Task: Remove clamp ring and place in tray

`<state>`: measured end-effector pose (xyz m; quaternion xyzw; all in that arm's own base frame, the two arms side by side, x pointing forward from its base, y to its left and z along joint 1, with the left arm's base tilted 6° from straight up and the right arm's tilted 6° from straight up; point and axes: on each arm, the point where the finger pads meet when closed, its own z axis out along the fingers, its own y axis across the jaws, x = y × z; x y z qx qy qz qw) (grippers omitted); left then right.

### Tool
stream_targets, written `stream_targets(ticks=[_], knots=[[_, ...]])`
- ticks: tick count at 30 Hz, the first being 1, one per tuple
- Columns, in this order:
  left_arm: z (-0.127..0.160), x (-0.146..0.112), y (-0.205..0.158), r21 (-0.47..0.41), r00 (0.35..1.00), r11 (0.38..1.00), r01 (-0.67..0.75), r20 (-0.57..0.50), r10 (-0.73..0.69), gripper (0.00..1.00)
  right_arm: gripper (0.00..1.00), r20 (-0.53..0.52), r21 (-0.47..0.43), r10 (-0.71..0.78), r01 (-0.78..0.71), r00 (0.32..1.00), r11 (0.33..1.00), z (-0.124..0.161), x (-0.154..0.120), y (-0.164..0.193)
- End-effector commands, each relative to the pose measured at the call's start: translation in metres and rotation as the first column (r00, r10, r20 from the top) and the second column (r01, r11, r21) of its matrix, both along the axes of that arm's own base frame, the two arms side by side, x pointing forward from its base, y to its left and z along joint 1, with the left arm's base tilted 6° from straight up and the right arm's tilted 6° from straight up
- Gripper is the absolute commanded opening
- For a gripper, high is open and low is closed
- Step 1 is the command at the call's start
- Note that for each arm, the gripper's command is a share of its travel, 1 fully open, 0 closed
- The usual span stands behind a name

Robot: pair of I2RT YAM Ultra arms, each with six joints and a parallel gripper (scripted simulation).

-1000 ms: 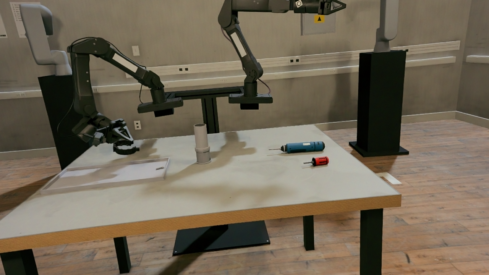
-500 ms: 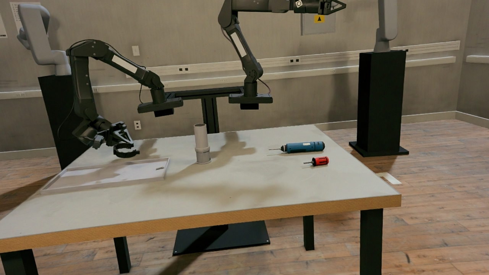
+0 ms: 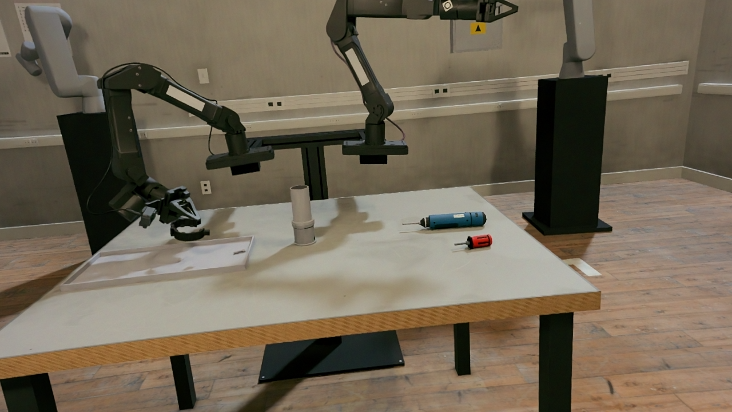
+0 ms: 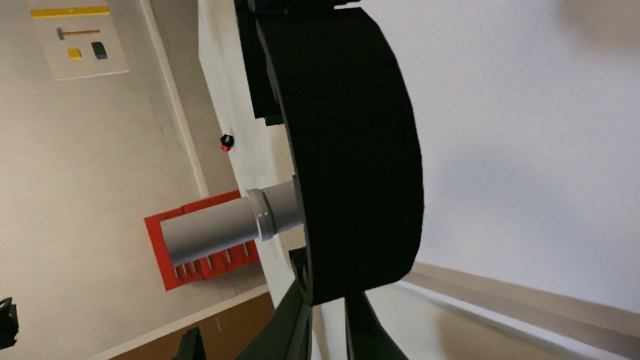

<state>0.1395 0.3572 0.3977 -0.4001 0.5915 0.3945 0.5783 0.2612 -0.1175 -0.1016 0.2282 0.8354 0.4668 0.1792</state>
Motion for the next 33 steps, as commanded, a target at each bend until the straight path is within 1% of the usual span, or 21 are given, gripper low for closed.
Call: stream_targets(ticks=[1, 9, 10, 11, 13, 23, 26, 27, 28, 30, 33], knots=[[0.028, -0.005, -0.006, 0.053, 0.999, 0.998, -0.015, 0.033, 0.013, 0.2, 0.06, 0.046, -0.025, 0.01, -0.008, 0.999, 1.0, -0.003, 0.011, -0.006], [0.028, -0.005, -0.006, 0.053, 0.999, 0.998, -0.015, 0.033, 0.013, 0.2, 0.06, 0.046, -0.025, 0.01, -0.009, 0.999, 1.0, -0.009, 0.012, -0.006], [0.028, -0.005, -0.006, 0.053, 0.999, 0.998, -0.015, 0.033, 0.013, 0.2, 0.06, 0.067, -0.055, 0.012, -0.009, 0.998, 0.998, 0.0, 0.016, -0.013], [0.028, -0.005, -0.006, 0.053, 0.999, 0.998, -0.015, 0.033, 0.013, 0.2, 0.06, 0.067, -0.055, 0.012, -0.009, 0.998, 0.998, 0.0, 0.016, -0.013], [0.028, -0.005, -0.006, 0.053, 0.999, 0.998, -0.015, 0.033, 0.013, 0.2, 0.06, 0.045, -0.025, 0.011, -0.01, 0.999, 1.0, -0.012, 0.012, -0.006], [0.028, -0.005, -0.006, 0.053, 0.999, 0.998, -0.015, 0.033, 0.013, 0.2, 0.06, 0.044, -0.025, 0.011, -0.009, 0.999, 1.0, -0.024, 0.013, -0.007], [0.028, -0.005, -0.006, 0.053, 0.999, 0.998, -0.015, 0.033, 0.013, 0.2, 0.06, 0.044, -0.025, 0.011, -0.009, 0.999, 1.0, -0.024, 0.013, -0.007], [0.028, -0.005, -0.006, 0.053, 0.999, 0.998, -0.015, 0.033, 0.013, 0.2, 0.06, 0.066, -0.055, 0.012, -0.009, 0.998, 0.998, -0.015, 0.018, -0.014], [0.028, -0.005, -0.006, 0.053, 0.999, 0.998, -0.015, 0.033, 0.013, 0.2, 0.06, 0.066, -0.055, 0.012, -0.009, 0.998, 0.998, -0.015, 0.018, -0.014], [0.028, -0.005, -0.006, 0.053, 0.999, 0.998, -0.015, 0.033, 0.013, 0.2, 0.06, 0.044, -0.025, 0.012, -0.011, 0.999, 1.0, -0.027, 0.013, -0.007], [0.028, -0.005, -0.006, 0.053, 0.999, 0.998, -0.015, 0.033, 0.013, 0.2, 0.06, 0.044, -0.025, 0.013, -0.012, 0.999, 1.0, -0.03, 0.013, -0.007]])
